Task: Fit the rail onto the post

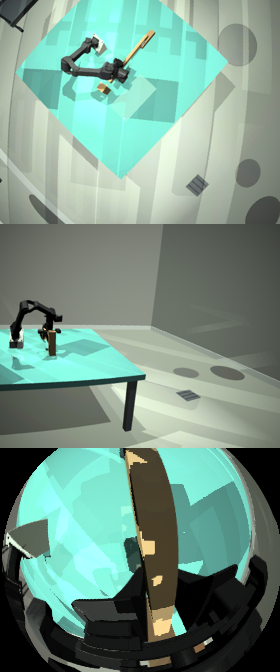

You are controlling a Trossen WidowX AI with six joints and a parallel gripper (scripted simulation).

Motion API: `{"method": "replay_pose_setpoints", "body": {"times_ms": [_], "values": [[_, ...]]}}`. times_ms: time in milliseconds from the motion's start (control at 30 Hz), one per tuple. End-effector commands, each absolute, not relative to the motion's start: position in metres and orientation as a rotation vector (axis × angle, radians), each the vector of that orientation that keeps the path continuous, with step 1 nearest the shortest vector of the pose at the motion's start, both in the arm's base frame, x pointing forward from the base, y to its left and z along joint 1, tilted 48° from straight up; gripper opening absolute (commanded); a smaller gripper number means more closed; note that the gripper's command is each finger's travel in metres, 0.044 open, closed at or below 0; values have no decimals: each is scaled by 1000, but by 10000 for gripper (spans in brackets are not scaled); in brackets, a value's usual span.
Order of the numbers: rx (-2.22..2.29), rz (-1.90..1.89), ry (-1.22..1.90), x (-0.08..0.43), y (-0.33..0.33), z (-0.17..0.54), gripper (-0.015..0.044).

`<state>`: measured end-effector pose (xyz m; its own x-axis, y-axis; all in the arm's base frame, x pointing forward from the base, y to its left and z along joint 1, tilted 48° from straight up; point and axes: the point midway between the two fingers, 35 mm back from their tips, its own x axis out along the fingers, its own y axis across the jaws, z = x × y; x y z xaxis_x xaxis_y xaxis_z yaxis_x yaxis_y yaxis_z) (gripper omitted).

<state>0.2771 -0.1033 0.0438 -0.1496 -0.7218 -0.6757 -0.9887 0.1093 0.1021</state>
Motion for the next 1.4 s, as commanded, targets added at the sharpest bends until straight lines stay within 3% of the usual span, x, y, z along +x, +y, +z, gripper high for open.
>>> {"method": "replay_pose_setpoints", "body": {"times_ms": [0,1367], "values": [[-1662,765,1924,278,-102,44,0],[-1663,765,1924,277,-108,49,0]]}}
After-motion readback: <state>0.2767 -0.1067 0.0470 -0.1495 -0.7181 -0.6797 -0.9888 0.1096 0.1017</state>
